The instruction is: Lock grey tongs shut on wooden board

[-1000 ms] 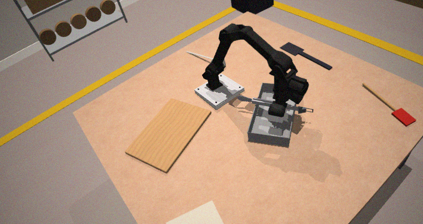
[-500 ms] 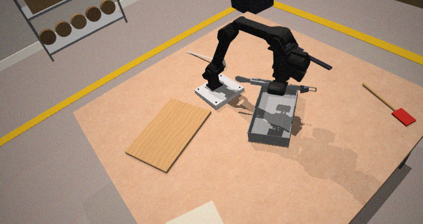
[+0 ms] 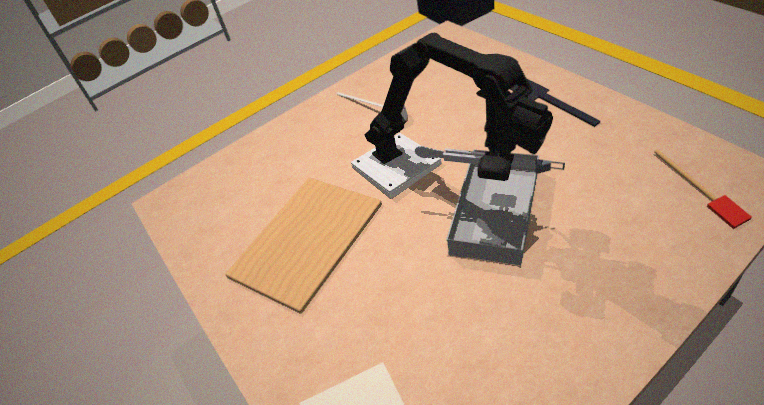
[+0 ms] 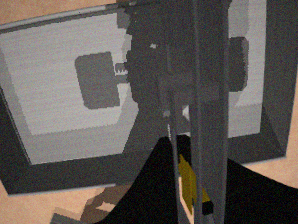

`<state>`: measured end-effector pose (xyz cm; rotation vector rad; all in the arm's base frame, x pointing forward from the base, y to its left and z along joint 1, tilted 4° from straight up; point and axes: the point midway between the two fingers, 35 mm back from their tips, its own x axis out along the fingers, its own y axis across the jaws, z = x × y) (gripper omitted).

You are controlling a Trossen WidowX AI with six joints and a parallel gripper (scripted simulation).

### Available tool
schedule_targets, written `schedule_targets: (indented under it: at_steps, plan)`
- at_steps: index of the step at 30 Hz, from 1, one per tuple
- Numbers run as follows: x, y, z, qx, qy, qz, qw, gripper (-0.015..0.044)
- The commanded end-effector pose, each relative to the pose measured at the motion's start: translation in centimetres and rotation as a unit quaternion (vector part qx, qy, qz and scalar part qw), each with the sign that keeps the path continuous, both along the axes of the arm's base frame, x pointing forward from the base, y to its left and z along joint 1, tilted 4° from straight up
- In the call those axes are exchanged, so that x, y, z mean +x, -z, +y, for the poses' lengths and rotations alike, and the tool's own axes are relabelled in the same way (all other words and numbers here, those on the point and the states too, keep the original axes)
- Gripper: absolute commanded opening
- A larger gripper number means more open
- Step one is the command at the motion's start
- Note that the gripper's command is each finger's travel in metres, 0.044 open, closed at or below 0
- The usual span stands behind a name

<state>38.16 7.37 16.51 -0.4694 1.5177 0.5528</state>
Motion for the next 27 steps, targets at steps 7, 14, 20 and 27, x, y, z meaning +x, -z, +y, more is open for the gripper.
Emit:
schedule_targets:
  at_steps: [7,14,20,27]
  plan:
    - [0.4,-0.1,-6.5,-0.002,-0.087,-0.01,0.996,-0.015]
    - [0.0,0.0,-10.8,-0.003,-0.153,-0.013,0.988,-0.015]
    - [-0.8,0.1,-14.4,-0.003,-0.203,-0.015,0.979,-0.015]
    - [-2.0,0.2,-18.3,-0.003,-0.266,-0.016,0.964,-0.015]
